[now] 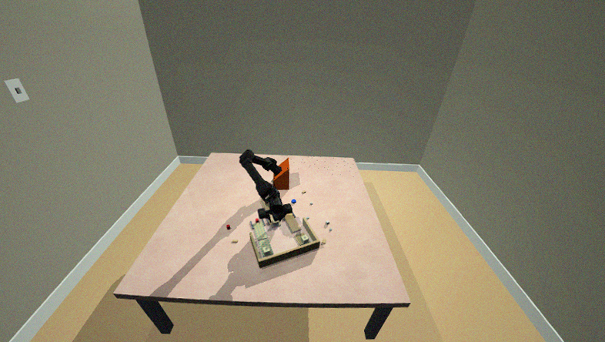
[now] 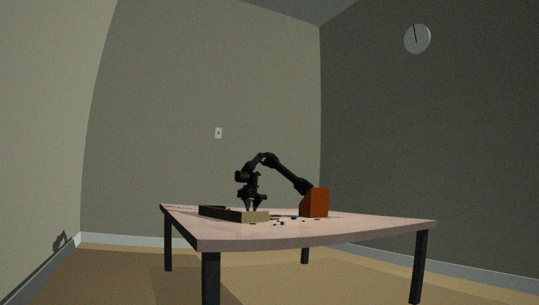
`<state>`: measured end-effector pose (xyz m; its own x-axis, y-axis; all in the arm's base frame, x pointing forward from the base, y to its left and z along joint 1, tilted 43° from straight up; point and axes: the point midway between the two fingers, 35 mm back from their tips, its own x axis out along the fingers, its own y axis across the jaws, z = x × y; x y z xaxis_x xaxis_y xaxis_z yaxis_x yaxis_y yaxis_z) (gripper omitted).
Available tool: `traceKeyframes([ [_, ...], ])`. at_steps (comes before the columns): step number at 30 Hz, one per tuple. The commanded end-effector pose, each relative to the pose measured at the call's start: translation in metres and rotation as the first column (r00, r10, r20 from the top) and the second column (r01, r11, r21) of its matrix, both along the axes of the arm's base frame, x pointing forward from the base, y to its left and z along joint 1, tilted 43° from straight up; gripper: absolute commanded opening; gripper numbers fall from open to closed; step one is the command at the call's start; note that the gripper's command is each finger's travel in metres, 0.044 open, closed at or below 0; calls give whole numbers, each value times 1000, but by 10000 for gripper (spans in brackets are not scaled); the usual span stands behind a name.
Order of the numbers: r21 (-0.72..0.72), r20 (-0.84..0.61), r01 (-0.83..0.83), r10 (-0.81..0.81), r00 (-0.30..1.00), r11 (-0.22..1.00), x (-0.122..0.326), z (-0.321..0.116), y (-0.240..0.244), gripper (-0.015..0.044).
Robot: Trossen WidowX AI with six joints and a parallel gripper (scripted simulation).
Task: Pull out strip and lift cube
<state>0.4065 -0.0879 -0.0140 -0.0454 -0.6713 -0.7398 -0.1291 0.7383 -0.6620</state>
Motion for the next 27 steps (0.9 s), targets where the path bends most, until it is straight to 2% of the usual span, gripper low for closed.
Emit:
traceKeyframes([
  [1, -3, -14, -3, 3, 1000, 1000, -4, -7, -5, 250],
  [16, -4, -14, -3, 3, 1000, 1000, -5, -15, -14, 250],
  [20, 2, -4, 2, -2, 1000, 1000, -3, -14, -12, 145],
  [27, 2, -4, 2, -2, 1000, 1000, -3, -14, -12, 98],
])
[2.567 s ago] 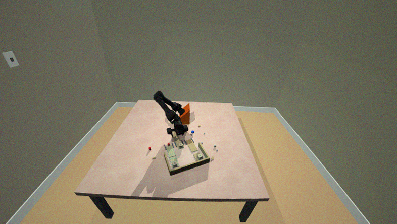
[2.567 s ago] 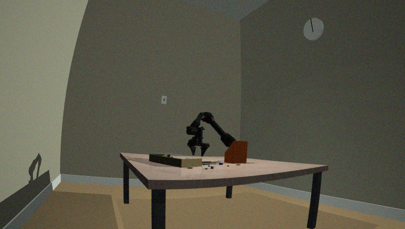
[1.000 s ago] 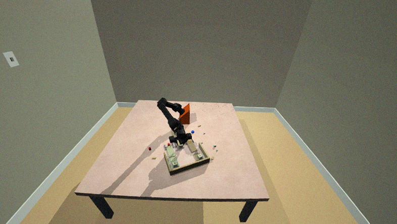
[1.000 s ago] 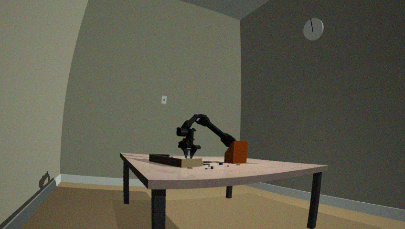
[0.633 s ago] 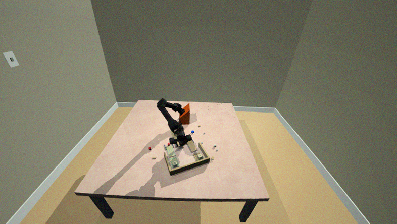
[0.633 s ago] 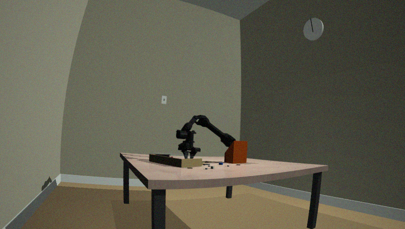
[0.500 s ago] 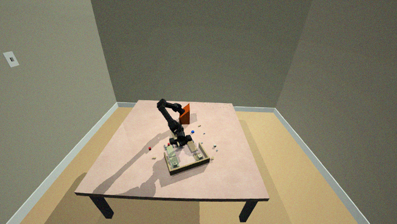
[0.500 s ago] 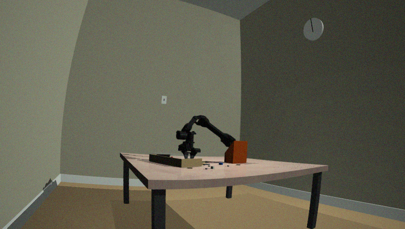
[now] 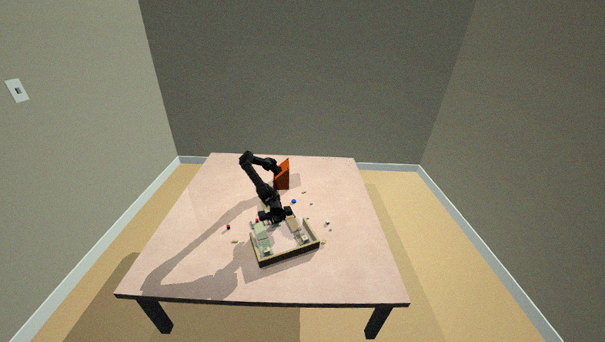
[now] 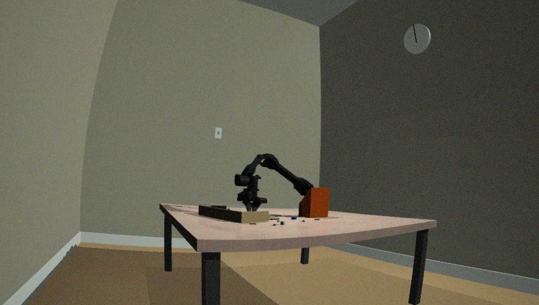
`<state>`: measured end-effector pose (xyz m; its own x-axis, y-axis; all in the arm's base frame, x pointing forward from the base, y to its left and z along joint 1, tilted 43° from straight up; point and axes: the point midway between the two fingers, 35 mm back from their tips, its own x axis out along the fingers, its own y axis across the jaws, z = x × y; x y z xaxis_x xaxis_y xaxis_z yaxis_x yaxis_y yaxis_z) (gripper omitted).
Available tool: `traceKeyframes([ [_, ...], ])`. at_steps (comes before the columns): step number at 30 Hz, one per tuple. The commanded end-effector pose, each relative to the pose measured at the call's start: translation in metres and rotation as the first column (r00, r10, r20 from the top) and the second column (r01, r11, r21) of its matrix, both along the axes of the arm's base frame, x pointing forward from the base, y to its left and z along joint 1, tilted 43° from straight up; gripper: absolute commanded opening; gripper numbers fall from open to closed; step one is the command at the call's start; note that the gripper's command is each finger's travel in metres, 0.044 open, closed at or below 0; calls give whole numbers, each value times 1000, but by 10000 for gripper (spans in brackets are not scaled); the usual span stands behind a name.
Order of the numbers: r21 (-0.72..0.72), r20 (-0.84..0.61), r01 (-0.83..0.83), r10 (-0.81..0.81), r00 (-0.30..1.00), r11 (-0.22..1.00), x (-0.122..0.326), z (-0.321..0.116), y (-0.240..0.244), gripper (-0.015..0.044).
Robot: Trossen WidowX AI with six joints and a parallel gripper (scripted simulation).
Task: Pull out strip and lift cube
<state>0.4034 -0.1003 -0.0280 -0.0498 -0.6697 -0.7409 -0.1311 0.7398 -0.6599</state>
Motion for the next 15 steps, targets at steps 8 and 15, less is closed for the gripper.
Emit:
traceKeyframes([
  [8, 0, -4, -1, 1, 1000, 1000, -17, 10, 14, 0],
  [15, -2, -11, -4, 4, 1000, 1000, -46, 23, 32, 0],
])
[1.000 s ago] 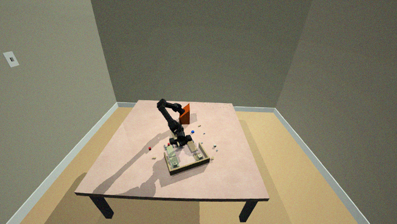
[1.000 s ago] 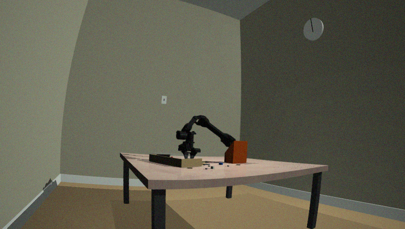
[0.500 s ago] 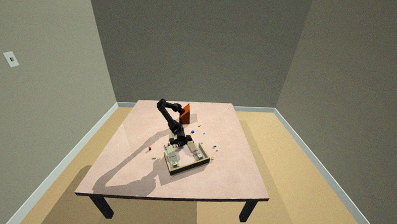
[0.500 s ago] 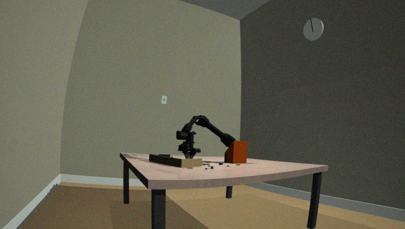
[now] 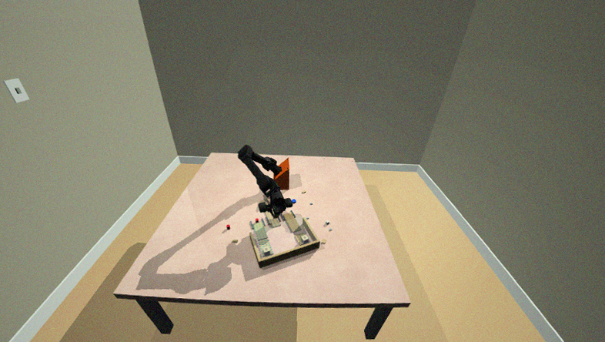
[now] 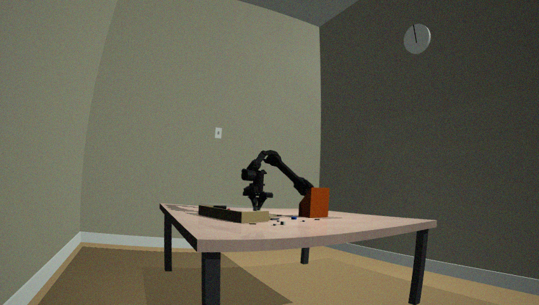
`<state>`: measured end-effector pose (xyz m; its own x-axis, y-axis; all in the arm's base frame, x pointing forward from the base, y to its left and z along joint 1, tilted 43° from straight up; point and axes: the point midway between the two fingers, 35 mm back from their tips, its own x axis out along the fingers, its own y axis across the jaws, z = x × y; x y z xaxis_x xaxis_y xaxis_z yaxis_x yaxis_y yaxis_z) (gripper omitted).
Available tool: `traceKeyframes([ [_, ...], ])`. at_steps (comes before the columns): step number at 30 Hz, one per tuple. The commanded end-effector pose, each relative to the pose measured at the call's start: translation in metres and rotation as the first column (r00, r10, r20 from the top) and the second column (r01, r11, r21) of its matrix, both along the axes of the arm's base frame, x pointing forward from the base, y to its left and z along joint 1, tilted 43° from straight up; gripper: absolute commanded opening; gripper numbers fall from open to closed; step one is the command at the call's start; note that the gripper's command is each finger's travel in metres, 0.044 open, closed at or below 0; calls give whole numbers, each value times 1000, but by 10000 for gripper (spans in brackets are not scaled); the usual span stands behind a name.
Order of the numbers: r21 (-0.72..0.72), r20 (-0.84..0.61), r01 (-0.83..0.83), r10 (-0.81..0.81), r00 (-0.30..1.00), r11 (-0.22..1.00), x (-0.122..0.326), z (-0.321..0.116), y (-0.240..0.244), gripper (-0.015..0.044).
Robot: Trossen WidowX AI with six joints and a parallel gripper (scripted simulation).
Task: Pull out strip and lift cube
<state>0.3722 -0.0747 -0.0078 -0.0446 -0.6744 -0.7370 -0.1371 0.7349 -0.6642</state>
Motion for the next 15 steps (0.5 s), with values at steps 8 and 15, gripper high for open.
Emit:
traceKeyframes([
  [8, 3, -13, 4, -4, 1000, 1000, -28, 7, 13, 0],
  [15, 3, -15, 4, -4, 1000, 1000, -52, 5, 17, 0],
])
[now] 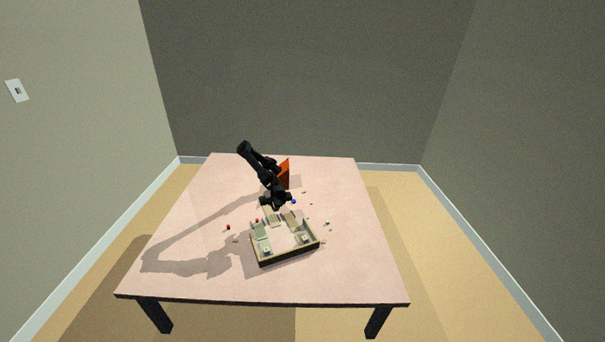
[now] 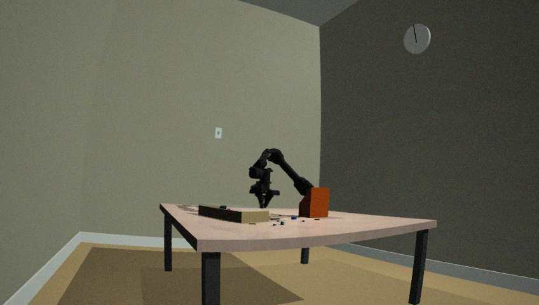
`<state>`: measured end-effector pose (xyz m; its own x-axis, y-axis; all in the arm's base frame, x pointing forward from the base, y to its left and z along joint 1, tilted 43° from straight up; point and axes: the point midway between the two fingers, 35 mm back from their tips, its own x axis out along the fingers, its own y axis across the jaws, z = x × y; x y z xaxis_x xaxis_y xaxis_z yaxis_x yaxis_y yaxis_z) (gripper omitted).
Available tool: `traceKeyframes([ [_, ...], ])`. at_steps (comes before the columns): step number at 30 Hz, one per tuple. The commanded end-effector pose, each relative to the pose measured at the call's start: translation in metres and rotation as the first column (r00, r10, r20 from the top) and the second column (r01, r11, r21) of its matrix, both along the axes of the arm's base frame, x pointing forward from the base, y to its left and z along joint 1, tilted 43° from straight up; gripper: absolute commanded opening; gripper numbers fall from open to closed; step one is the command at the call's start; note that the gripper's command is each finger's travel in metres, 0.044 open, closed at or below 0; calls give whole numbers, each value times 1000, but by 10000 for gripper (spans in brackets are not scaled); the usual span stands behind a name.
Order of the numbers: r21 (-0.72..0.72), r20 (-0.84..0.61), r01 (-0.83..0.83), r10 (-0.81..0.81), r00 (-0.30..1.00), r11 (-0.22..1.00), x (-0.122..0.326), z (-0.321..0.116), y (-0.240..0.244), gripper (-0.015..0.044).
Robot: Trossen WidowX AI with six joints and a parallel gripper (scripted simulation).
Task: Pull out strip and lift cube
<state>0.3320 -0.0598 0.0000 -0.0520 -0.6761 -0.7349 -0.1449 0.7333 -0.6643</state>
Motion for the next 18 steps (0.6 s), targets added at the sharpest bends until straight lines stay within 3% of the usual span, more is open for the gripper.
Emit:
traceKeyframes([
  [1, 5, -4, 5, -5, 1000, 1000, -16, -3, 2, 0],
  [18, 7, -6, 5, -5, 1000, 1000, -30, 23, 29, 0],
])
